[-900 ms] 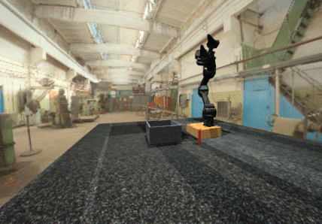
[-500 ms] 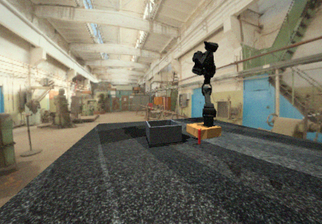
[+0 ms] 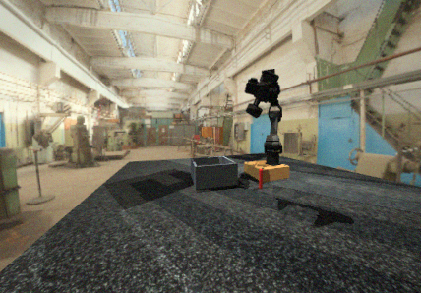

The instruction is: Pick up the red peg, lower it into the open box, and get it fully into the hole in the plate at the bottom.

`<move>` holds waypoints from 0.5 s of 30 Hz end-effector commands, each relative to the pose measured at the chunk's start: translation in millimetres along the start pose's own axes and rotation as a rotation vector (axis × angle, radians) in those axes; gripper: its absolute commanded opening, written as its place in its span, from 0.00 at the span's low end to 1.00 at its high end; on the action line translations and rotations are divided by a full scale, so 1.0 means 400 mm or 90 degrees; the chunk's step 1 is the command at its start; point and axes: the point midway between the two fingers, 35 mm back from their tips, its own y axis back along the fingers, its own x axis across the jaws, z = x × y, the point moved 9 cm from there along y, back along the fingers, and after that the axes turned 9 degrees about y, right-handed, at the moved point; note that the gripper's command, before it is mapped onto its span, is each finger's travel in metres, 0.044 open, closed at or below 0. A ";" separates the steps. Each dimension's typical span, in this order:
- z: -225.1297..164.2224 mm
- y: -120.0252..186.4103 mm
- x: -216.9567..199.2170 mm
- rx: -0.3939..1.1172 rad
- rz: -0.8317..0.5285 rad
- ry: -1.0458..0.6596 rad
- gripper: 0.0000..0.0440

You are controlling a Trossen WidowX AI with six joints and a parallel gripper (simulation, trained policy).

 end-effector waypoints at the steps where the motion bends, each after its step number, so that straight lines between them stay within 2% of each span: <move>1: -0.009 -0.013 -0.021 0.037 -0.052 0.001 1.00; 15: -0.072 -0.051 -0.119 0.229 -0.298 -0.003 1.00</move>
